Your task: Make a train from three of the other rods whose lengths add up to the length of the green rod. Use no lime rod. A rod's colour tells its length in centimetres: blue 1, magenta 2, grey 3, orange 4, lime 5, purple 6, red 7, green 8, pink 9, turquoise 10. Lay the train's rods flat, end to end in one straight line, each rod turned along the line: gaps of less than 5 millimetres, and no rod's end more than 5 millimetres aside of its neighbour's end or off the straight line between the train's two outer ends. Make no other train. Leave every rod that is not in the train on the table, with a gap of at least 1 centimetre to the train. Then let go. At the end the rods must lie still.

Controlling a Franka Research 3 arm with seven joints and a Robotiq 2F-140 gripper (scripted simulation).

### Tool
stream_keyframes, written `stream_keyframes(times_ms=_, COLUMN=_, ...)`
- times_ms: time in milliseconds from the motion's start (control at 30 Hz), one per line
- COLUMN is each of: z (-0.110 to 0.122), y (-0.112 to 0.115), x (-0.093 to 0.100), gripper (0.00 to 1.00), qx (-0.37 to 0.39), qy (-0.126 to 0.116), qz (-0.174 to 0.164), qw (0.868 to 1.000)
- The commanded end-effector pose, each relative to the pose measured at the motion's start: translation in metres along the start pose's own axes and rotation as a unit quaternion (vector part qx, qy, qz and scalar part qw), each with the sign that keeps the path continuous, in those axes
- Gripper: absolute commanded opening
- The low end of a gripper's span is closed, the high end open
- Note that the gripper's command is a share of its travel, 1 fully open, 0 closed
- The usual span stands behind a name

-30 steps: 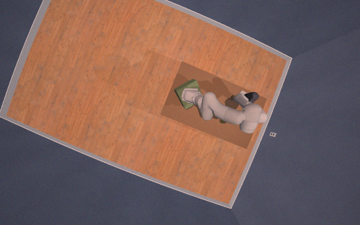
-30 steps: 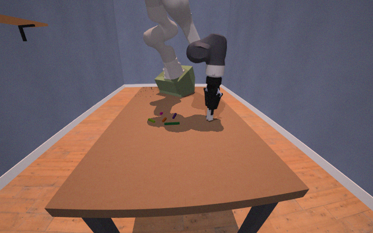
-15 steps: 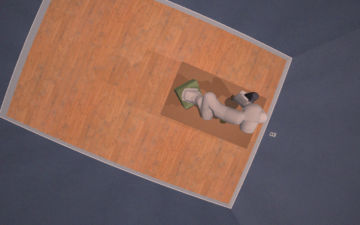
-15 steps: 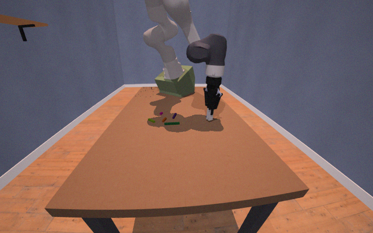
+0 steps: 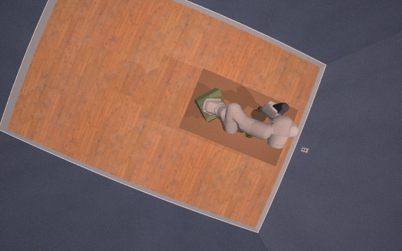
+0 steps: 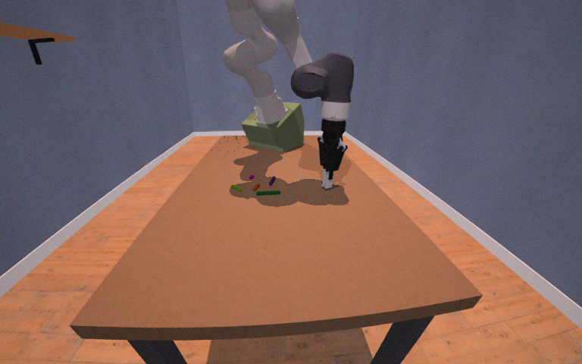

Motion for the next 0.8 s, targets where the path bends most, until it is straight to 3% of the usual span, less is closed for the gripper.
stream_keyframes(times_ms=0, z=0.0, y=-0.002, x=0.001, gripper=0.03, qx=0.001, qy=0.002, qz=0.0, qw=1.0)
stream_keyframes(times_ms=767, z=0.0, y=-0.002, x=-0.011, gripper=0.03, qx=0.001, qy=0.002, qz=0.0, qw=1.0)
Point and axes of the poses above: the point where the finger pads meet when closed, its own x axis back along the fingers, its own z axis across the jaws, y = z × x, the point moved 7 cm from there along x, back along the fingers, and after that the axes turned 1 degree about x, right-handed, at the moved point
